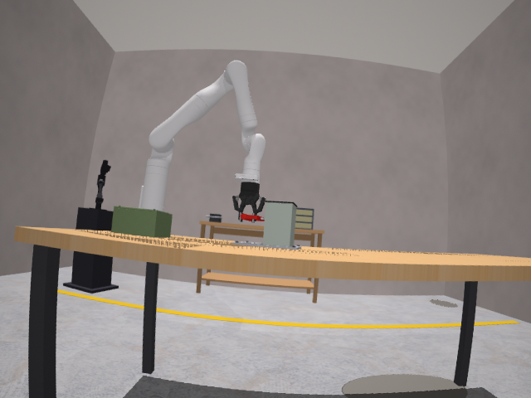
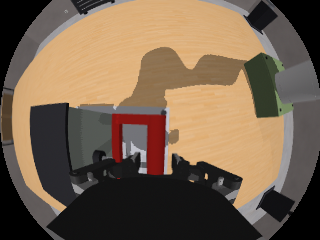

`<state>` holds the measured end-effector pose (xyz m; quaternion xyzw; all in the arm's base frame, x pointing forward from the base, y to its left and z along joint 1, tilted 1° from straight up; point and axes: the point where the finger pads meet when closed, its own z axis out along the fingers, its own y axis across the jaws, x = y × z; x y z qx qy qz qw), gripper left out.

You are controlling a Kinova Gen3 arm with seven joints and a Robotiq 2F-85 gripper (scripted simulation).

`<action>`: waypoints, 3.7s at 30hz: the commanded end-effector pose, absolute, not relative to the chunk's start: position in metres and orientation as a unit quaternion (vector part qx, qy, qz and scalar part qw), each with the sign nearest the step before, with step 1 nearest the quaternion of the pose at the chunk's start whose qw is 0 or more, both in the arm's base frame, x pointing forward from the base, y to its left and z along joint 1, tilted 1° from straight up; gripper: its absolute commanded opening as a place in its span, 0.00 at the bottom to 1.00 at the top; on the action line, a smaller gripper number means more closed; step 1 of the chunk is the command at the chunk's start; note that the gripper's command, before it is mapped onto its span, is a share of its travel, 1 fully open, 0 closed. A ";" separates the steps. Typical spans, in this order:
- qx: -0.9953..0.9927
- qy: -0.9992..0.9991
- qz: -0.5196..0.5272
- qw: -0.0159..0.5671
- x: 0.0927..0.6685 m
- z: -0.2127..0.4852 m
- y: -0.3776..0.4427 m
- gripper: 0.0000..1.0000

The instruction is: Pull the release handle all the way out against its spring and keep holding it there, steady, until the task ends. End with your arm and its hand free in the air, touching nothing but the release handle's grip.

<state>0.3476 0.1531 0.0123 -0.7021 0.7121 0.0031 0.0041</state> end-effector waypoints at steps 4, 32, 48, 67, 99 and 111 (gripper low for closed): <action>-0.702 0.712 0.003 0.005 0.348 0.013 0.153 0.49; -0.702 0.712 0.003 0.005 0.348 0.013 0.153 0.00; -0.702 0.712 0.003 0.005 0.348 0.013 0.153 0.00; -0.702 0.712 0.003 0.005 0.348 0.013 0.153 0.00; -0.702 0.712 0.003 0.005 0.347 0.013 0.153 0.00; -0.702 0.712 0.003 0.005 0.329 0.013 0.154 0.00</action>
